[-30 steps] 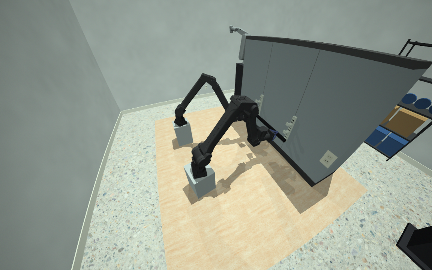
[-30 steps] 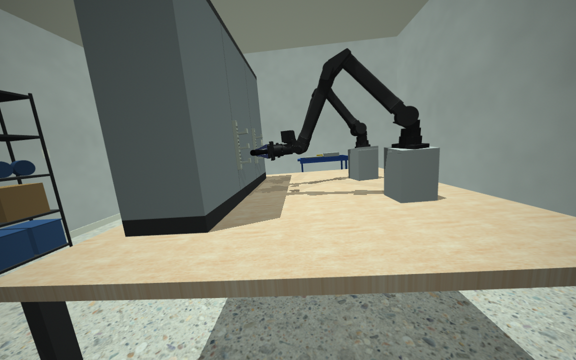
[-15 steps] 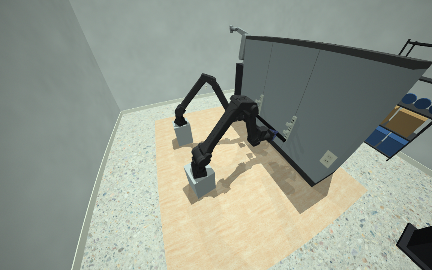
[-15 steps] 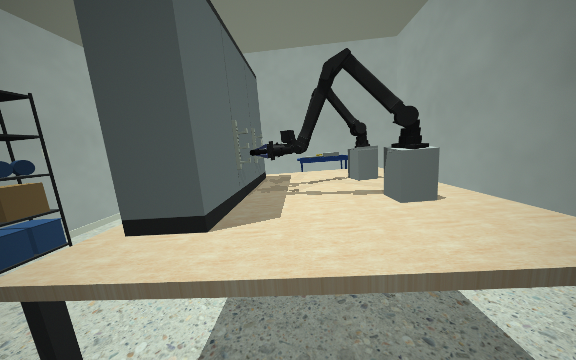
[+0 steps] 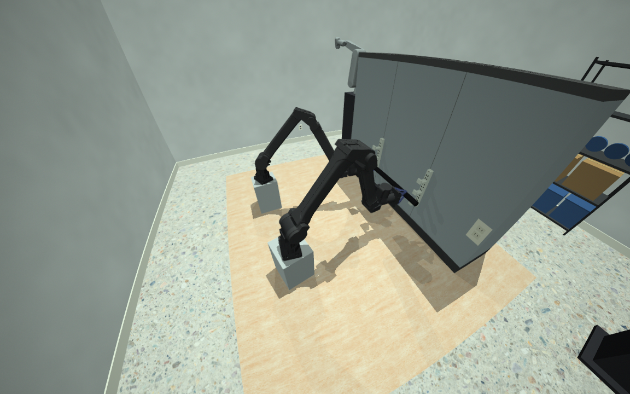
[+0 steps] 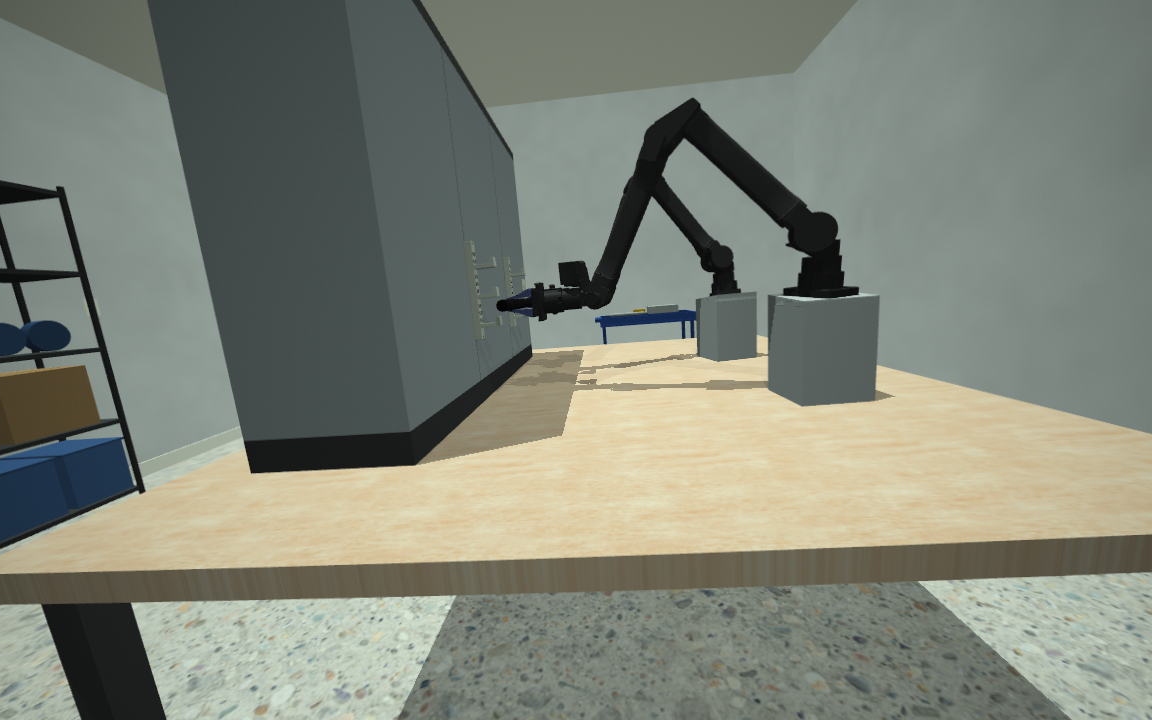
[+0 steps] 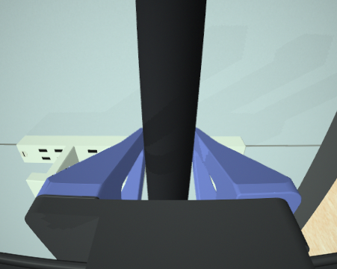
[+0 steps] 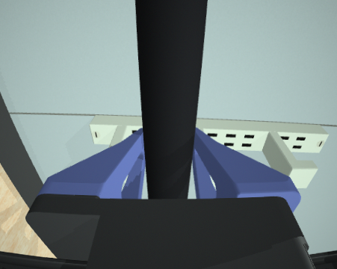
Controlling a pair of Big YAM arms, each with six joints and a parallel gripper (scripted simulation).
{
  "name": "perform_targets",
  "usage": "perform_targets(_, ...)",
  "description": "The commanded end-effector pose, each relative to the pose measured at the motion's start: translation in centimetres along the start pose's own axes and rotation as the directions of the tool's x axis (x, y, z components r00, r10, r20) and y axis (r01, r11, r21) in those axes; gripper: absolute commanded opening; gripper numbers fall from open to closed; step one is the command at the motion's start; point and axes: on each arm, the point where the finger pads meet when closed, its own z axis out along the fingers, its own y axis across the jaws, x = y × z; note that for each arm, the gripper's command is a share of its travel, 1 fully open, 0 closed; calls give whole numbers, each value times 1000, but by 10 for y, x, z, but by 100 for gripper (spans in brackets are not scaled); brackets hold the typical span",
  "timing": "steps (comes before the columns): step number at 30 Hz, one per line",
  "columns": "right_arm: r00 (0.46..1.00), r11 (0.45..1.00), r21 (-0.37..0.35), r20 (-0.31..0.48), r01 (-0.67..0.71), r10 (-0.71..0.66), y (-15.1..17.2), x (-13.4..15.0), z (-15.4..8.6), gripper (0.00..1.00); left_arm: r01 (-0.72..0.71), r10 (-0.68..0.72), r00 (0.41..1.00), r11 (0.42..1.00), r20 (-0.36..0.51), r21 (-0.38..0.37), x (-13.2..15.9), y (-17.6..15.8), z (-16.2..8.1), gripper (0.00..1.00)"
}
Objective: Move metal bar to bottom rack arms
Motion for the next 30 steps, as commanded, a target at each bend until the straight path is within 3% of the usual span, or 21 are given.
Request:
perform_targets(1,1000,995,93,-15,-23,24,-58,3,21,0,7,-11,999,997,-48,-74,21,30,29,0)
perform_targets(30,1000,995,93,-15,-23,24,-51,4,44,0,7,-11,999,997,-48,-74,21,25,53,0)
